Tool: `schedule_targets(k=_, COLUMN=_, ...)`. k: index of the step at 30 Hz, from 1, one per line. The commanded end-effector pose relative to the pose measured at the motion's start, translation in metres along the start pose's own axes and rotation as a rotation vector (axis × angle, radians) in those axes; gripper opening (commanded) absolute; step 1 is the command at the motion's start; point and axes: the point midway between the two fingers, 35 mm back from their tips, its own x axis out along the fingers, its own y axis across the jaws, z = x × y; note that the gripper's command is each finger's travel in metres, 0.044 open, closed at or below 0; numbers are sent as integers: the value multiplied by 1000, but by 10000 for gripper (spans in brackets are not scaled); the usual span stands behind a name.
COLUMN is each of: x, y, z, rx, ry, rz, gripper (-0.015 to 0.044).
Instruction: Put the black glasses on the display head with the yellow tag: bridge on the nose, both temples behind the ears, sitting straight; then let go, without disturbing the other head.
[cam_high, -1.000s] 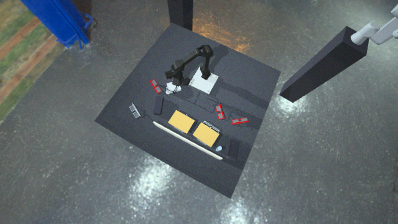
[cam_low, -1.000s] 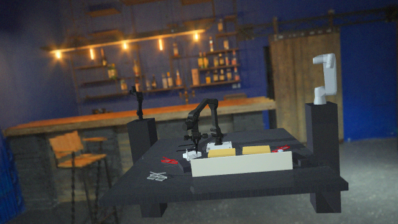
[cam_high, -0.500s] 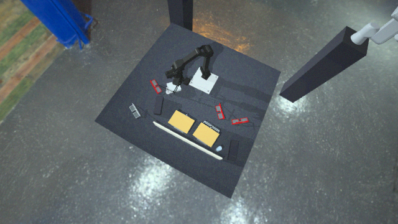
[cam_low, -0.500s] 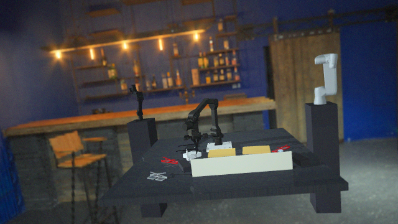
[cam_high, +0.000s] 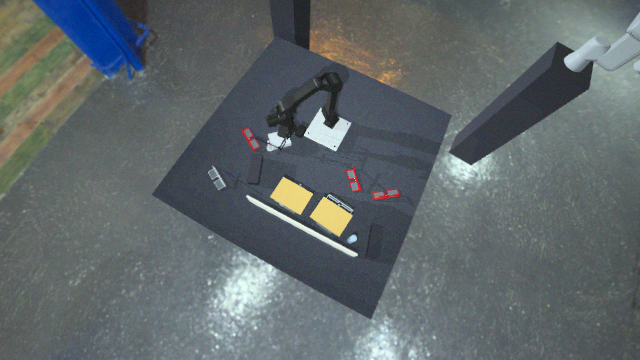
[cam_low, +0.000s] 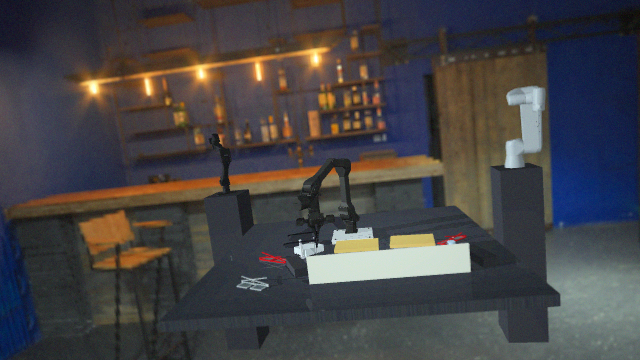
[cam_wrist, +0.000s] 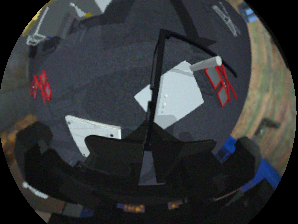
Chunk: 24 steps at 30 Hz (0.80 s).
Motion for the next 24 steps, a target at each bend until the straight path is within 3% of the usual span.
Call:
schedule_targets(k=1, x=0, y=-1, z=2, rx=2, ry=4, rz=-3, gripper=0)
schedule_targets(k=11, x=-5, y=-1, z=8, rx=2, ry=3, rz=-3, gripper=0)
schedule_targets(k=24, x=-59, y=-1, z=12, rx=2, ry=3, rz=-3, gripper=0)
